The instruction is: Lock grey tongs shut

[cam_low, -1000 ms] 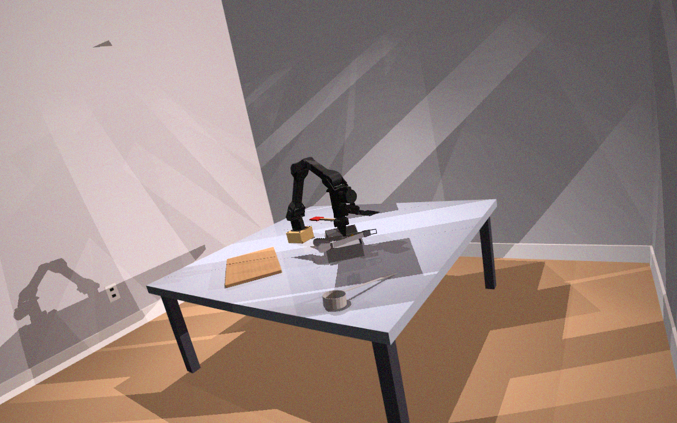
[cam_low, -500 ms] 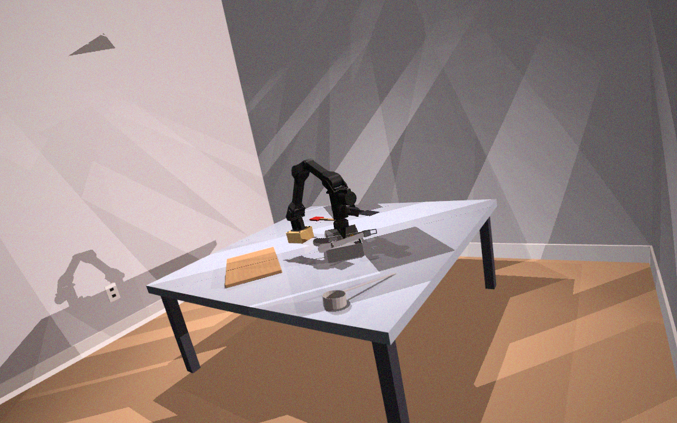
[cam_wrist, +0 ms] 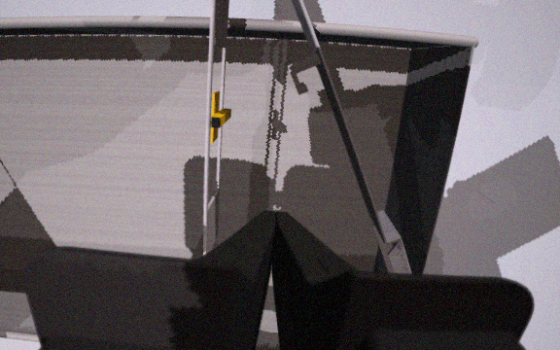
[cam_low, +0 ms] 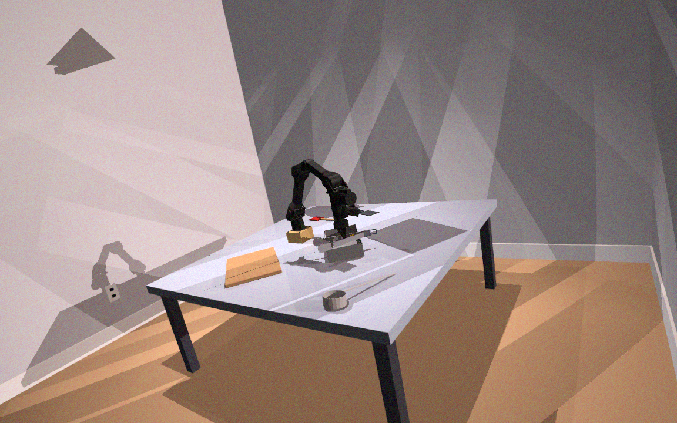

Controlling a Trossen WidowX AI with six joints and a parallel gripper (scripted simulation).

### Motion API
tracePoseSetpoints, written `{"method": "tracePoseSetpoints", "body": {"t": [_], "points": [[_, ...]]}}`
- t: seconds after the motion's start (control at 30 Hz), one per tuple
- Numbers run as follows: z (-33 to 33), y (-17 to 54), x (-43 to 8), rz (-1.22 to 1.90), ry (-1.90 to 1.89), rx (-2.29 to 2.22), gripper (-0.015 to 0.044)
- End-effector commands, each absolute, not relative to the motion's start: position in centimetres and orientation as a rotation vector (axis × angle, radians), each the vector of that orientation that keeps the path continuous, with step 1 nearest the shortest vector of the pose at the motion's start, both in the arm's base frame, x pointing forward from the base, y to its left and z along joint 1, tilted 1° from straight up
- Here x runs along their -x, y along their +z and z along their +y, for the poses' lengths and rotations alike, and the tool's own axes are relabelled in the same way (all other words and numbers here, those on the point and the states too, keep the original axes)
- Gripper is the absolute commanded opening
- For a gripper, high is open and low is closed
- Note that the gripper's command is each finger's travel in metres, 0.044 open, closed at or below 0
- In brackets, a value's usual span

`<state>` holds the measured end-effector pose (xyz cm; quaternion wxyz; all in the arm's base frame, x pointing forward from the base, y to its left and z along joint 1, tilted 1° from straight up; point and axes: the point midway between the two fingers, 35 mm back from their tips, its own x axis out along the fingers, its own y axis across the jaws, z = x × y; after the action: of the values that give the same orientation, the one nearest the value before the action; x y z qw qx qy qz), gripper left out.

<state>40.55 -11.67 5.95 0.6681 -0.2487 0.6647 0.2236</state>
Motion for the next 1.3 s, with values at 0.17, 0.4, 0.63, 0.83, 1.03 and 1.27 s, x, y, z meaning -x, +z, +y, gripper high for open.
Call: {"method": "tracePoseSetpoints", "body": {"t": [0.17,0.4,0.63,0.83,1.03,1.27], "points": [[-11.7,6.0,-40.5,1.499,0.504,0.561,-0.015],[-11.7,10.7,-41.0,1.495,0.505,0.563,0.0034],[-11.4,16.2,-40.5,1.49,0.506,0.566,0.0217],[-11.5,16.0,-40.8,1.471,0.491,0.577,0.0375],[-11.5,15.0,-40.9,1.474,0.524,0.6,0.044],[-11.2,11.6,-41.3,1.439,0.687,0.751,0.044]]}}
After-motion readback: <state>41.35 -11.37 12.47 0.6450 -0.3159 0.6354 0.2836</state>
